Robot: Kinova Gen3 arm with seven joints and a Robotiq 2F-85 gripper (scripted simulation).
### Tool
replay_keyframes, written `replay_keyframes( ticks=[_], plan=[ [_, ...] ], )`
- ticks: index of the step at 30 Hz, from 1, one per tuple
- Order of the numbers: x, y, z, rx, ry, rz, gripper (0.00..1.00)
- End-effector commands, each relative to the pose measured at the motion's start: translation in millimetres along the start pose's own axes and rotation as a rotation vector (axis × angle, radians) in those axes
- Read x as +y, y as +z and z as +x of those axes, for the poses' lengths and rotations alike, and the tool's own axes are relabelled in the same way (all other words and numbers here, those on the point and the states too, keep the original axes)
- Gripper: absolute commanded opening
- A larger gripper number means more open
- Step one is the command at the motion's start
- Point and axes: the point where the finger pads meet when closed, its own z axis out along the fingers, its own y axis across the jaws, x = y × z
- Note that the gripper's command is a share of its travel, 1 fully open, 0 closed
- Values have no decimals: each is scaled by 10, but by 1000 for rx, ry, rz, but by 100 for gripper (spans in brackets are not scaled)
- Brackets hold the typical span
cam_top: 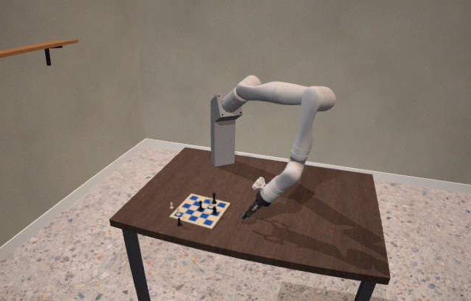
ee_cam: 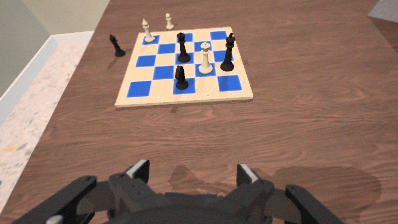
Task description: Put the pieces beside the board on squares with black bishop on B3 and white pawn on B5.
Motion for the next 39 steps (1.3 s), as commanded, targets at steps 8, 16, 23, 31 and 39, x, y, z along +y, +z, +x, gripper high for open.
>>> replay_keyframes(
  ticks=[8, 16, 23, 31, 39],
  plan=[
    [-61, 17, 9, -2, -11, -2, 100],
    [-77, 23, 8, -4, -18, -3, 100],
    [-91, 28, 7, -5, -24, -4, 100],
    [-117, 38, 5, -8, -35, -6, 100],
    [-138, 45, 3, -10, -43, -7, 100]
  ],
)
